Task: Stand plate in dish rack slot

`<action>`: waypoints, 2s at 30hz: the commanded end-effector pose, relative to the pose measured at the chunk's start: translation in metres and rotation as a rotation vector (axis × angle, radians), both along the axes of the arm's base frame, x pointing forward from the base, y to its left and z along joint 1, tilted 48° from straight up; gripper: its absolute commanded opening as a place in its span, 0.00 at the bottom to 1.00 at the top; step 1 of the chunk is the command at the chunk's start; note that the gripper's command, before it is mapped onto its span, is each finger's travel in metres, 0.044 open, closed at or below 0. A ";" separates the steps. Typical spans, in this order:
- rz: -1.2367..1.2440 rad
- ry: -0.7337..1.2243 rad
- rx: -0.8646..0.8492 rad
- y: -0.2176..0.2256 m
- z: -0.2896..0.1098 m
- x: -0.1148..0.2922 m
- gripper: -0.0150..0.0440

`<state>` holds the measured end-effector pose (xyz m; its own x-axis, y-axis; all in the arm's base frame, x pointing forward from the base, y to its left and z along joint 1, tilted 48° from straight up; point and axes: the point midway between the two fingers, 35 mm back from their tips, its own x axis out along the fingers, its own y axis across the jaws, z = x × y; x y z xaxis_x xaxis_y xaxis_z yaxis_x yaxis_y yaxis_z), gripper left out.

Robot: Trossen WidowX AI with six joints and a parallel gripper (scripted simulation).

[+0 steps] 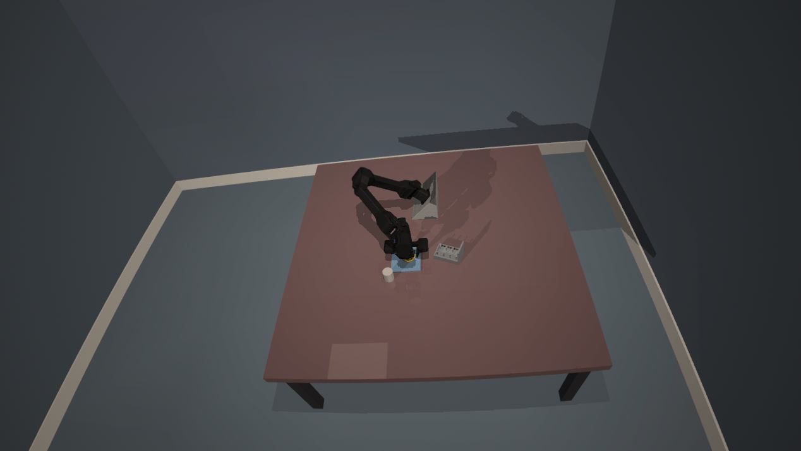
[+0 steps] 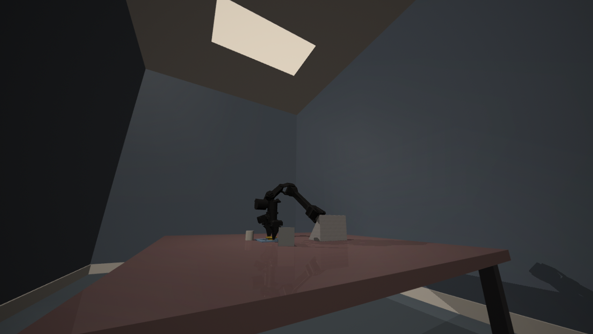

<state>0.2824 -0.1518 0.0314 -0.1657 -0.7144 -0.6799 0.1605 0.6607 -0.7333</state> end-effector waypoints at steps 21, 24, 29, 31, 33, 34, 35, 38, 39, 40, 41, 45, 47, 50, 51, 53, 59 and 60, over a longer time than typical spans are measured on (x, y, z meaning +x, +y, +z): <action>0.019 0.014 0.002 0.011 0.009 0.006 0.45; 0.031 0.018 0.007 0.022 0.018 0.012 0.31; 0.051 0.025 0.014 0.040 0.034 0.021 0.25; 0.059 0.029 0.016 0.048 0.040 0.024 0.25; 0.066 0.032 0.017 0.055 0.047 0.026 0.25; 0.070 0.034 0.018 0.059 0.050 0.027 0.25; 0.074 0.036 0.019 0.063 0.054 0.028 0.25; 0.084 0.040 0.020 0.072 0.063 0.032 0.25; 0.087 0.042 0.020 0.075 0.065 0.033 0.25; 0.090 0.044 0.020 0.078 0.068 0.034 0.25; 0.093 0.045 0.020 0.082 0.071 0.035 0.25; 0.104 0.052 0.020 0.094 0.083 0.037 0.25; 0.110 0.055 0.019 0.100 0.088 0.039 0.25; 0.118 0.059 0.018 0.108 0.097 0.041 0.25; 0.121 0.061 0.018 0.110 0.099 0.041 0.25; 0.126 0.063 0.016 0.116 0.105 0.042 0.25; 0.130 0.063 0.015 0.122 0.112 0.043 0.25; 0.119 0.054 0.015 0.124 0.110 0.042 0.25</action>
